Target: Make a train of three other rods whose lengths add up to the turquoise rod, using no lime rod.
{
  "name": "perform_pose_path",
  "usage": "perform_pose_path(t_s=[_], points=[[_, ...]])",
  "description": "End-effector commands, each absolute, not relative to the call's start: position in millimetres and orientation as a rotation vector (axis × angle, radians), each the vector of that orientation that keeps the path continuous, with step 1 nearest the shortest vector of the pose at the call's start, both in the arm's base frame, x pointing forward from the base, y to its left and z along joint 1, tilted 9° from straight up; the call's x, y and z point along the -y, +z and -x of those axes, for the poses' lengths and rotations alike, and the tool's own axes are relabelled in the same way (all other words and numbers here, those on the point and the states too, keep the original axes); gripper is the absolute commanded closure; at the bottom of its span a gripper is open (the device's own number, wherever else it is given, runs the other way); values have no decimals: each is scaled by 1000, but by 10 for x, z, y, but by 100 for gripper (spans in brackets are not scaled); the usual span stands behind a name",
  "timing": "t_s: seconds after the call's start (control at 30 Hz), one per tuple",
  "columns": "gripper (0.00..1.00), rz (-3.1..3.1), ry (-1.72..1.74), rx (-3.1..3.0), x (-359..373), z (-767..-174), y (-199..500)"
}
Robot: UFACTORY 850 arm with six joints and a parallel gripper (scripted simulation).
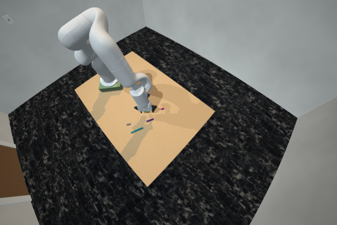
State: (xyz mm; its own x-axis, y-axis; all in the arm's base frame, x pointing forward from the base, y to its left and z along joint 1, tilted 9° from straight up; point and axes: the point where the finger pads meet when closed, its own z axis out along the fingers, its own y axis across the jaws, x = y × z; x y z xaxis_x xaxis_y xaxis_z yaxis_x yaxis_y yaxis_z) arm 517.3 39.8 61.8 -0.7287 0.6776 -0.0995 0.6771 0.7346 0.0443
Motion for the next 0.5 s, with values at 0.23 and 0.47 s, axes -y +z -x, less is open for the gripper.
perform_pose_path(t_s=[0.23,0.47], points=[[0,-1482,-35,-2589,-910,-5128,600],[0,-1605,-23,-2512,-1085,-5096,592]])
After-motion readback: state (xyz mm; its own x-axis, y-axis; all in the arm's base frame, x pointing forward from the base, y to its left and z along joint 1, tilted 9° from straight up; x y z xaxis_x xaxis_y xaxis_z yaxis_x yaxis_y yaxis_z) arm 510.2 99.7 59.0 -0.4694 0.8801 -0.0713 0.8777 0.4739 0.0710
